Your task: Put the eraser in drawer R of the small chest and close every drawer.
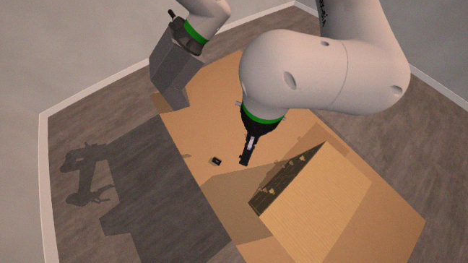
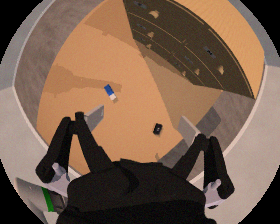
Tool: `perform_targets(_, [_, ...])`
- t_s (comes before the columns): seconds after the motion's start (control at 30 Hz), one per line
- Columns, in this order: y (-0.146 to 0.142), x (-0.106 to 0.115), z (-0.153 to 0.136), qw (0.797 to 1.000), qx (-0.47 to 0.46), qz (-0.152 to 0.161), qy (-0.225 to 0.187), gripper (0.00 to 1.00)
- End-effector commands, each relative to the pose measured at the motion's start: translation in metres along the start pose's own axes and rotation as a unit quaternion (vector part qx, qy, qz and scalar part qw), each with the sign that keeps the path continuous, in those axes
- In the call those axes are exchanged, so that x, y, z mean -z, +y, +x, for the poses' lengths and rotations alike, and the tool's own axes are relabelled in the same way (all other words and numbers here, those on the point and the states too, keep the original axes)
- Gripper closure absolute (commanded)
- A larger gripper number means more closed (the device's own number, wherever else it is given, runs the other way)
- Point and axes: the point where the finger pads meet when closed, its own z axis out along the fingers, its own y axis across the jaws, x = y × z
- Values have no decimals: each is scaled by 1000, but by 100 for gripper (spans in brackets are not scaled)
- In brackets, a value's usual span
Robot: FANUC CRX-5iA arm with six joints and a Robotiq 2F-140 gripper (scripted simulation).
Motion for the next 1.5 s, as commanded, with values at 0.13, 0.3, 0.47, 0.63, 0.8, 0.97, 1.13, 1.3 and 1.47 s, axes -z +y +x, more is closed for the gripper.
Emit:
perform_targets(0.13, [8, 1, -4, 997, -82, 0, -1, 0])
perform_targets(0.3, [11, 1, -6, 992, -123, 0, -1, 0])
perform_targets(0.47, [13, 1, -7, 990, -144, 0, -1, 0])
perform_targets(0.63, [16, 1, -9, 985, -175, 0, -1, 0])
perform_targets(0.8, [18, 1, -10, 980, -199, -1, -1, 0])
perform_targets(0.97, [19, 1, -11, 977, -211, -1, -1, 0])
perform_targets(1.13, [21, 2, -11, 974, -226, -1, -1, 0])
perform_targets(1.3, [22, 2, -12, 972, -236, -1, -1, 0])
perform_targets(1.47, [22, 2, -12, 970, -242, -1, -1, 0])
